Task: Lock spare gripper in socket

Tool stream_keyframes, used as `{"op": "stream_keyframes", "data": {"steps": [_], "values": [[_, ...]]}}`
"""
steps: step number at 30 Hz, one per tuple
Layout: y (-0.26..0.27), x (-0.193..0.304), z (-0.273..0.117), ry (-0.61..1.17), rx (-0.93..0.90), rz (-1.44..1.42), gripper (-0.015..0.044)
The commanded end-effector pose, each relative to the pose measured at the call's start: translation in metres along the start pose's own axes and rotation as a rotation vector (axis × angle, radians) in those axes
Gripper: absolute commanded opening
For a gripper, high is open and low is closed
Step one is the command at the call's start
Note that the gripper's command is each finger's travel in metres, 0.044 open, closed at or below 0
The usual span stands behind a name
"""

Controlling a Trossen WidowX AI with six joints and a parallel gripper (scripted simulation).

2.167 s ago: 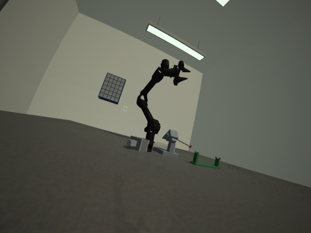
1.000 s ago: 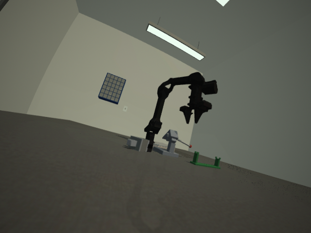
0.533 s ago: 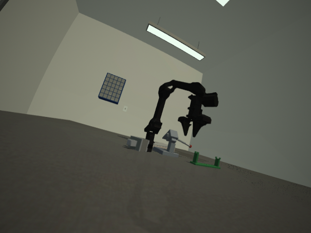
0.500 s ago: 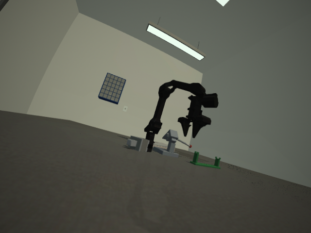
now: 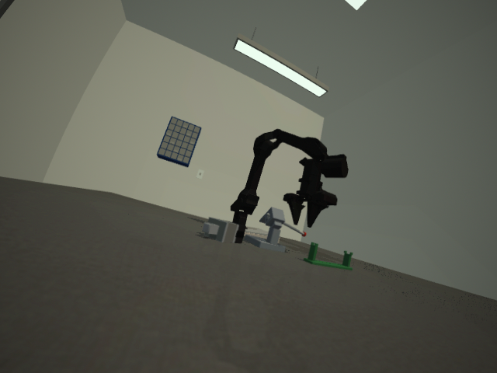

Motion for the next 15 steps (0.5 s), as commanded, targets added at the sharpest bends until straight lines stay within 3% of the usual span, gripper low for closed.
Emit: {"op": "stream_keyframes", "data": {"steps": [1,15], "values": [[0.001,0.001,0.008,0.008,-0.008,-0.006,0.0300],[0.003,0.002,0.031,0.008,-0.009,-0.006,0.0300]]}}
Point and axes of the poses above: the point midway between the two fingers, 35 mm back from their tips, its own z axis out along the fingers, its own y axis across the jaws, x = y × z, the point moved 3 cm from there along -z, back along the fingers, and after that the axes turned 13 degrees about -z, right-handed, at the moved point
